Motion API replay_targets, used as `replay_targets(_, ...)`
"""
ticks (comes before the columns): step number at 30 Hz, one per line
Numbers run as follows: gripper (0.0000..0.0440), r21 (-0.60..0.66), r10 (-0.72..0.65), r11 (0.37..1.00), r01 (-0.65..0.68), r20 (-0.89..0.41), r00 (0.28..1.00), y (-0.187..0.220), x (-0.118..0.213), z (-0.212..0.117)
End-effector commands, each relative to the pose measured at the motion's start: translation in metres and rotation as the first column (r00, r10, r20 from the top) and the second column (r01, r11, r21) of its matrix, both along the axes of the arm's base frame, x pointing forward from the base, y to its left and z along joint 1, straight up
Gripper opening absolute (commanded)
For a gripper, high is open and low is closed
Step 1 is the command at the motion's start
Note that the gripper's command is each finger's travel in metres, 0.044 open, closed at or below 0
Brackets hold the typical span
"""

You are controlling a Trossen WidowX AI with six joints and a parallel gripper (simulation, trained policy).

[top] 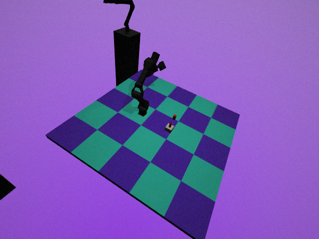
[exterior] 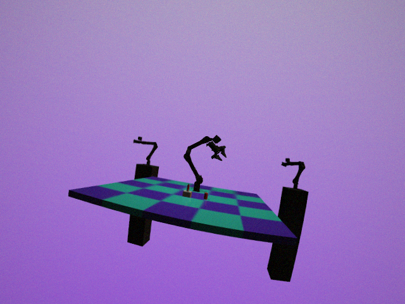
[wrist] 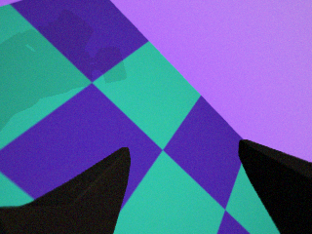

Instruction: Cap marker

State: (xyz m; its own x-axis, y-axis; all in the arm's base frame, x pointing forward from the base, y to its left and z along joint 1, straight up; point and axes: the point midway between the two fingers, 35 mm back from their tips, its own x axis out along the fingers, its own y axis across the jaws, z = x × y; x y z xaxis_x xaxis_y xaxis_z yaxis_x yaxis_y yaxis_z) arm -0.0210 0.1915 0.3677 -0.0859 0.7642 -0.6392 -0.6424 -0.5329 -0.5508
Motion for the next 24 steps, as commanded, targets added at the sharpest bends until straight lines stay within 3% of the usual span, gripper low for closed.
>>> replay_targets(1, 0.0317, -0.042, -0.018, 0.999, 0.018, -0.004, 1.000, 0.006, 0.002, -0.008)
replay_targets(24, 0.0319, -0.225, -0.162, 0.962, 0.156, -0.009, 0.987, 0.036, 0.030, -0.042)
